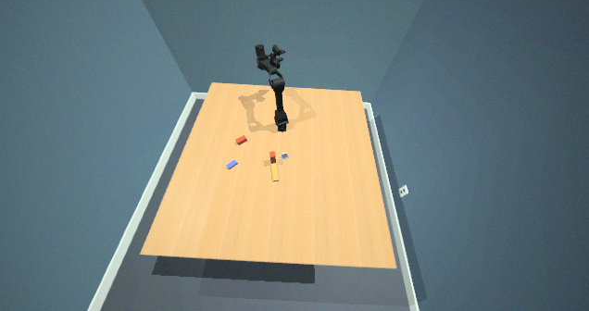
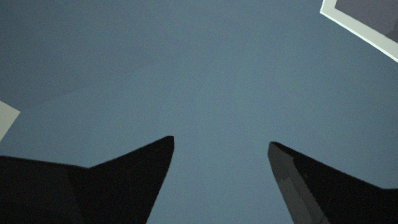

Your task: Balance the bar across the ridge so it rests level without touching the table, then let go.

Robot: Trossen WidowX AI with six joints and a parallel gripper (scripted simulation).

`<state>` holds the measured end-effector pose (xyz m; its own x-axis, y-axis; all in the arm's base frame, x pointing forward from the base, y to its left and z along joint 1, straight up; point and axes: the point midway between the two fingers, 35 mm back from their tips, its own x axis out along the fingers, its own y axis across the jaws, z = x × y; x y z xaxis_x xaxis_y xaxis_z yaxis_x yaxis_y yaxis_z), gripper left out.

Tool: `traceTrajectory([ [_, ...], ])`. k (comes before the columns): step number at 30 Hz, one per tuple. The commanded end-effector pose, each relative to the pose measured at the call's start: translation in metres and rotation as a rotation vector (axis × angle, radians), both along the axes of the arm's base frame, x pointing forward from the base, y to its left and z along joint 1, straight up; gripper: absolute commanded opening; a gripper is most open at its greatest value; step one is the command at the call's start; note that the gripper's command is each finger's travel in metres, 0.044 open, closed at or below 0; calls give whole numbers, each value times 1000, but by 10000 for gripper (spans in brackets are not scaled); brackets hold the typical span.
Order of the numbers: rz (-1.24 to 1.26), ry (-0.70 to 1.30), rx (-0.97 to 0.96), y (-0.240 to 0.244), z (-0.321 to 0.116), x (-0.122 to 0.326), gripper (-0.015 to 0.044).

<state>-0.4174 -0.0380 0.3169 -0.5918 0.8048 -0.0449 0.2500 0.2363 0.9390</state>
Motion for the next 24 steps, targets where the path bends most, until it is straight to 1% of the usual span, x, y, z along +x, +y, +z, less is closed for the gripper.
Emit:
traceTrajectory([
  [1,50,-44,26,-12,4,-1,315],
  [8,172,-137,83,-41,0,-1,315],
  [15,335,-250,173,-87,-5,5,315],
  [24,531,-296,238,-143,-4,23,315],
])
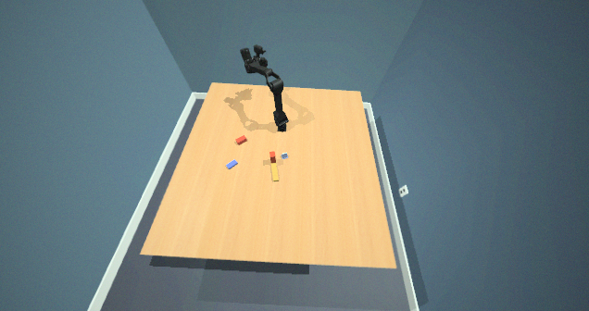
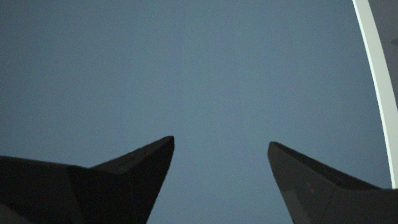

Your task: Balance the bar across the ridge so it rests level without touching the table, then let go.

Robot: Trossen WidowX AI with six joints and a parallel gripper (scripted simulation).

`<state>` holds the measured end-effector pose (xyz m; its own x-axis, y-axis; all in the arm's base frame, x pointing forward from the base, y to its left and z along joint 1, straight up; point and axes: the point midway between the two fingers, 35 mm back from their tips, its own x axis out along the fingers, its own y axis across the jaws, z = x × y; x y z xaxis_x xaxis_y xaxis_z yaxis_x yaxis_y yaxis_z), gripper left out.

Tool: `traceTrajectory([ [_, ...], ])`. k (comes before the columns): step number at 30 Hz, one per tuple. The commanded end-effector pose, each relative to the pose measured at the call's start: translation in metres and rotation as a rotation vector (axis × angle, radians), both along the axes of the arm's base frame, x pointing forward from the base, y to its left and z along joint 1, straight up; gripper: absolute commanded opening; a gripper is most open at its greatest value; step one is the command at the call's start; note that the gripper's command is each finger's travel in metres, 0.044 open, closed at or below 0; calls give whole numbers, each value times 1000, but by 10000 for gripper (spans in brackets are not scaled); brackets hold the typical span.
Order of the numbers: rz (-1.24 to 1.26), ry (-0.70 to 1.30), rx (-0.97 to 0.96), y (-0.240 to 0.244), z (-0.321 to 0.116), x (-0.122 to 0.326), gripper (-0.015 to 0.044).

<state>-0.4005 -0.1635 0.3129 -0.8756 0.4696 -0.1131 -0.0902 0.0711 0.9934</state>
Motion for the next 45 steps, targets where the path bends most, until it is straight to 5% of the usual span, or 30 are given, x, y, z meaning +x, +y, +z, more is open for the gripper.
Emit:
traceTrajectory([
  [1,85,-37,43,-23,0,8,315],
  [45,1069,-285,641,-233,-41,210,315],
])
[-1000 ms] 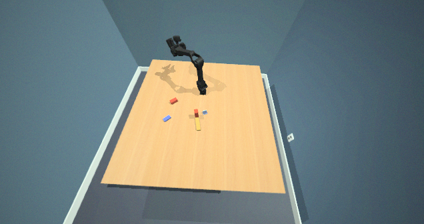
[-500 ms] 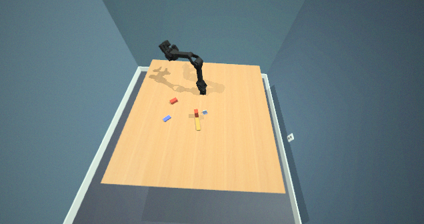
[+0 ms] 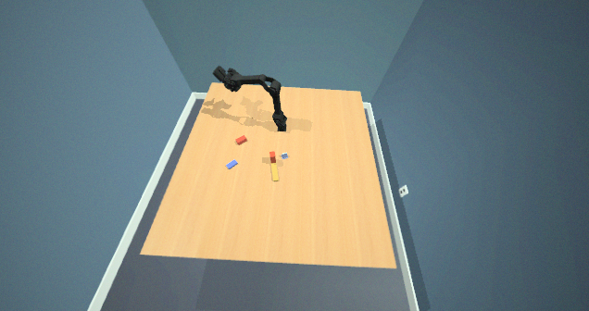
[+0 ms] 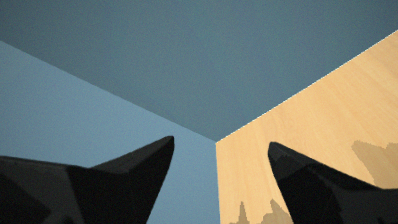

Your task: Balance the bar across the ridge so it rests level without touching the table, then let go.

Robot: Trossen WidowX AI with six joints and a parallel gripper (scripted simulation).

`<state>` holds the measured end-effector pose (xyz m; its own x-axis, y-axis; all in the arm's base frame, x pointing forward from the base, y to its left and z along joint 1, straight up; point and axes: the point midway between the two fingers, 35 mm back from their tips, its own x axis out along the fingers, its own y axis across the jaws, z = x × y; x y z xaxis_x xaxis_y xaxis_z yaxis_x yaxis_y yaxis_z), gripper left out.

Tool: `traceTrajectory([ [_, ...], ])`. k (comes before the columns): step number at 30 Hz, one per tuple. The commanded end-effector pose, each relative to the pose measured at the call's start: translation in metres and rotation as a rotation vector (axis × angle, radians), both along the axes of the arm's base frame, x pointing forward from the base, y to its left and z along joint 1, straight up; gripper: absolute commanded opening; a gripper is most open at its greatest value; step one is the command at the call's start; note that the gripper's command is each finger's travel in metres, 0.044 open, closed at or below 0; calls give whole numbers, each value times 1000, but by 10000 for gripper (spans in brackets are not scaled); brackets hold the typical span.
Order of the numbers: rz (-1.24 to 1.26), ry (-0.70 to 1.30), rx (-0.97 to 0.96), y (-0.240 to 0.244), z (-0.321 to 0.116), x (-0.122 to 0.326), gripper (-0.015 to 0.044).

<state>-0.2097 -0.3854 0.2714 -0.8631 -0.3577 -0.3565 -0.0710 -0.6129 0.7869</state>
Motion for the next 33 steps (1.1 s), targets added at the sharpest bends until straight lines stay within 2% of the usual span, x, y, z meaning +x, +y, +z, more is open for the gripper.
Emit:
traceTrajectory([
  [1,106,0,61,-14,-1,26,315],
  [16,507,40,335,-47,-15,131,315],
  [33,966,169,591,-47,-27,254,315],
])
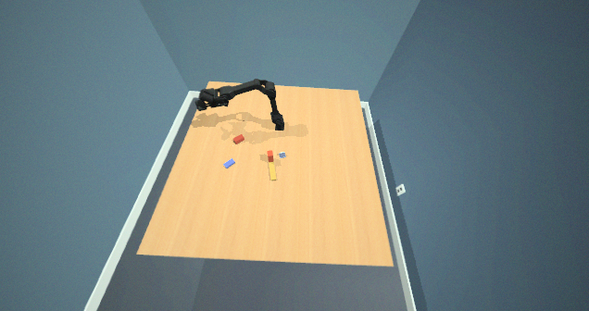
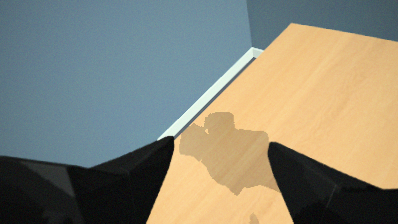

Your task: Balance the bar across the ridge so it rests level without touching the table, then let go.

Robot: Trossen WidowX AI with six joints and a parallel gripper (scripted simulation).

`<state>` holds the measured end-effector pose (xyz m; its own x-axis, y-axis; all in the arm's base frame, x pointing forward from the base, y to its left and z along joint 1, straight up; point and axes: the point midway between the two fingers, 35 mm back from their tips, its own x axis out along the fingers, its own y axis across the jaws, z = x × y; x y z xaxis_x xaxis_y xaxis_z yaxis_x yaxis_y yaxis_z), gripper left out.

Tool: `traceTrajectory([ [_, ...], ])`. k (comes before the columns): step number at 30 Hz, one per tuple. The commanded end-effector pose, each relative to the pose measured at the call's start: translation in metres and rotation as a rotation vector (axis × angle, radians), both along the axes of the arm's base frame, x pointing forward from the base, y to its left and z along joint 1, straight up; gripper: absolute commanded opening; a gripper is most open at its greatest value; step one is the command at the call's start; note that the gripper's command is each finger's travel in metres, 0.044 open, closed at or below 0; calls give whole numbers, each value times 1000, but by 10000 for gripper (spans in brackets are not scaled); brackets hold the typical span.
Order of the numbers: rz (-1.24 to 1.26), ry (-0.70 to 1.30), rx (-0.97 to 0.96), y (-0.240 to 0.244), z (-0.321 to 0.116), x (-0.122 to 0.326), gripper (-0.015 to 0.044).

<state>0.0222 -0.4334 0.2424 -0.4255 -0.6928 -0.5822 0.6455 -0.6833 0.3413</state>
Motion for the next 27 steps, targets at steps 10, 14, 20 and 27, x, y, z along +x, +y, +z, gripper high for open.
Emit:
traceTrajectory([
  [10,349,90,157,17,-8,85,315],
  [14,466,128,211,27,-11,112,315],
  [20,641,191,281,47,-14,150,315],
  [27,846,263,360,75,-19,191,315],
])
